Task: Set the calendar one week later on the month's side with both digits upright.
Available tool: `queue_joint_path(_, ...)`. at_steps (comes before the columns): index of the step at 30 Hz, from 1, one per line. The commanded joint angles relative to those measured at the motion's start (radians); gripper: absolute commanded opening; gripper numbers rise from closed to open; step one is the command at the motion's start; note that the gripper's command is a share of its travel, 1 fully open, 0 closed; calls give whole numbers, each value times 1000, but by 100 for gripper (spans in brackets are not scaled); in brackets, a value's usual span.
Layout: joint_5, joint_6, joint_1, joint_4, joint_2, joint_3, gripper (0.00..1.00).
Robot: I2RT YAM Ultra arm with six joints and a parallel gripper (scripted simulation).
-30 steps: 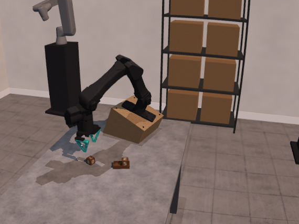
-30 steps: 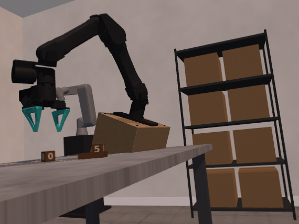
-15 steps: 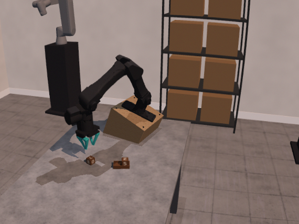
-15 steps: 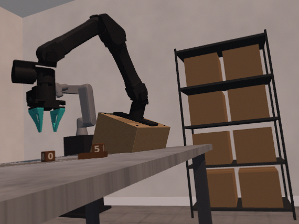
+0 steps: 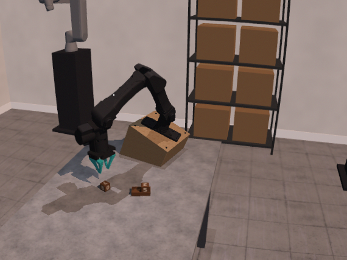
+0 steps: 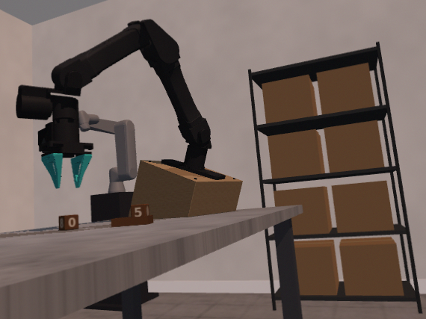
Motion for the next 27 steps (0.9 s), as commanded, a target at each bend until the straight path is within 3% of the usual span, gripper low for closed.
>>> queue_joint_path(1,1,1,-6,3,-7,3,47)
queue_joint_path(27,1,4,-4,13,-3,-2,47)
